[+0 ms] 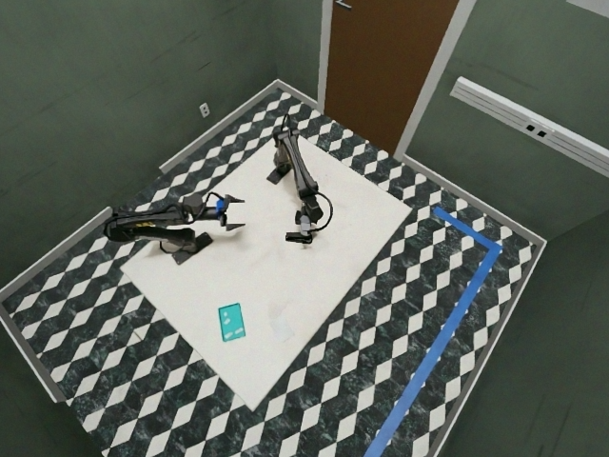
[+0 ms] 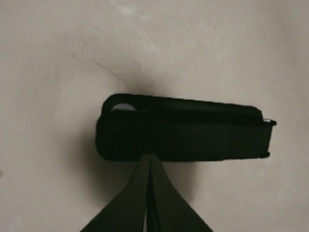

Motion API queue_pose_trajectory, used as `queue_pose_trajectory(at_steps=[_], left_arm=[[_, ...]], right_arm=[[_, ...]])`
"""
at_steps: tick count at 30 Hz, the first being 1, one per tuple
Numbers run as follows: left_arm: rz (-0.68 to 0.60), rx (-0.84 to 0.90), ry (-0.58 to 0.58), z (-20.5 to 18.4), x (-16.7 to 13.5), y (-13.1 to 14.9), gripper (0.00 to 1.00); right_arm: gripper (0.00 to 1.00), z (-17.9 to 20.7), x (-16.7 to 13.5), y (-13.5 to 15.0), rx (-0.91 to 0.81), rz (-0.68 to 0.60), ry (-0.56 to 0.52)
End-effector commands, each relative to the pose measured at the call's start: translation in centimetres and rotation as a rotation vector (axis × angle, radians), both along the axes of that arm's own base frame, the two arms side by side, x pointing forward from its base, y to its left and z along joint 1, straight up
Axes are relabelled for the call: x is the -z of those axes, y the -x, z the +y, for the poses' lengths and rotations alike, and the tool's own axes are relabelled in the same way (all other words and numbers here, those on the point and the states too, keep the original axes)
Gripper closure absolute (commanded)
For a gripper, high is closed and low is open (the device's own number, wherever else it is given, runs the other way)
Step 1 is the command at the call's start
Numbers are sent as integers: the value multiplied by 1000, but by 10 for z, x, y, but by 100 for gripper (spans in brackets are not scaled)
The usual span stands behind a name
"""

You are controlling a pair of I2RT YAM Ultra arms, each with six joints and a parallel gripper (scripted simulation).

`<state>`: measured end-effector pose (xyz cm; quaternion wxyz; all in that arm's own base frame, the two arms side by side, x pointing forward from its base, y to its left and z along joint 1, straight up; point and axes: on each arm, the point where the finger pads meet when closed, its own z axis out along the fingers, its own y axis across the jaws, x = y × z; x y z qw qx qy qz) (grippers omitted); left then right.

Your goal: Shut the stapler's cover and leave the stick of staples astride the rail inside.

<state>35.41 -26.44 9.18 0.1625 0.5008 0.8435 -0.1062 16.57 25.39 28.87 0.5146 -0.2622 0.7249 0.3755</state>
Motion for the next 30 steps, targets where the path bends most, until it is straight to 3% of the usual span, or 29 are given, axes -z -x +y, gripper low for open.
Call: queue_pose_trajectory(at_steps=[1, 30], left_arm=[[-9, 9, 9, -8, -5, -1, 100], [-6, 8, 13, -2, 22, -7, 100]], right_arm=[[0, 1, -3, -2, 2, -8, -11], [0, 1, -3, -2, 2, -8, -11]])
